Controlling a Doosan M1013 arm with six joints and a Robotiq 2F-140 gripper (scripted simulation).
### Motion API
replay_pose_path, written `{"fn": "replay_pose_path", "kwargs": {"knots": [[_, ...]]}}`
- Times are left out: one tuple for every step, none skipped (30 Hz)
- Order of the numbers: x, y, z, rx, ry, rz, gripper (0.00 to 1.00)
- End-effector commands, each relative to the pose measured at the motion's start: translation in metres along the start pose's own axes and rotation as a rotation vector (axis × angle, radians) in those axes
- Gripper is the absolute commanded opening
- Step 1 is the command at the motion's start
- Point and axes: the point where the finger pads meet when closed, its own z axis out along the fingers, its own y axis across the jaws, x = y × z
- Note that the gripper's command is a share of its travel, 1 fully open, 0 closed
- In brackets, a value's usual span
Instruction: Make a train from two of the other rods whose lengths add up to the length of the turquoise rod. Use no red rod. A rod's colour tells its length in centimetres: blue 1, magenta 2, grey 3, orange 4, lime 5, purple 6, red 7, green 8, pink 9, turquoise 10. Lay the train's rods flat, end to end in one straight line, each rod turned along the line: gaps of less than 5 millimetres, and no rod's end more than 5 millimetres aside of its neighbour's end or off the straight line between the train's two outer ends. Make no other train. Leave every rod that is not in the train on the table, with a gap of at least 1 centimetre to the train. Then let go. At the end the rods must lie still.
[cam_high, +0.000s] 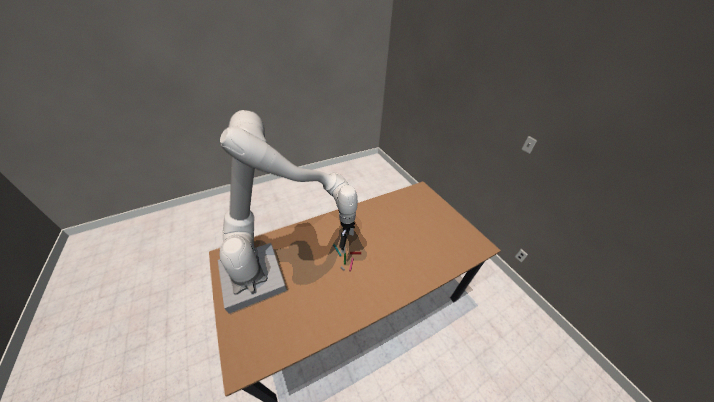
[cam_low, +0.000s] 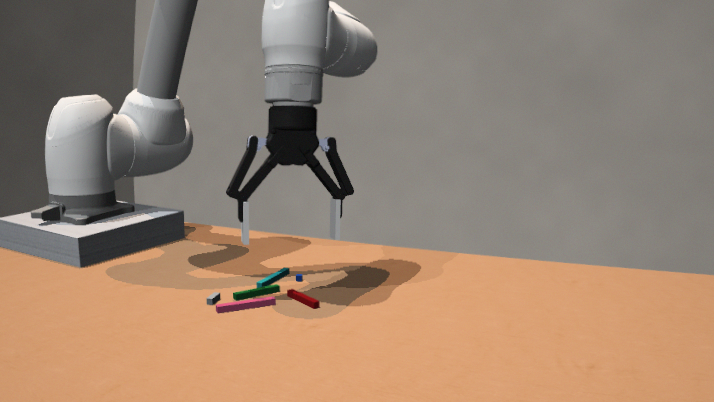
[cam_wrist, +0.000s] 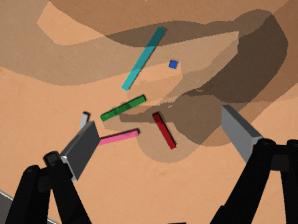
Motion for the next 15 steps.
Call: {"fn": "replay_pose_path", "kwargs": {"knots": [[0.007,0.004,-0.002,-0.01,0.008,-0.167,1.0],[0.007,0.004,-0.002,-0.01,0.008,-0.167,1.0],[0.007,0.004,-0.002,-0.01,0.008,-0.167,1.0],[0.011,0.007,-0.002,-0.01,0.008,-0.264,1.0],[0.012,0.007,-0.003,-0.01,0.007,-0.29,1.0],[0.014,0.008,-0.003,-0.011,0.007,-0.318,1.0],[0.015,0.009,-0.003,-0.011,0.007,-0.351,1.0],[0.017,0.01,-0.003,-0.011,0.007,-0.384,1.0],[0.018,0.011,-0.004,-0.011,0.007,-0.418,1.0],[0.02,0.012,-0.004,-0.011,0.007,-0.452,1.0],[0.021,0.012,-0.004,-0.011,0.006,-0.485,1.0],[0.023,0.013,-0.005,-0.011,0.006,-0.519,1.0],[0.024,0.014,-0.005,-0.011,0.006,-0.553,1.0],[0.026,0.015,-0.005,-0.011,0.006,-0.586,1.0],[0.027,0.016,-0.006,-0.012,0.006,-0.62,1.0]]}}
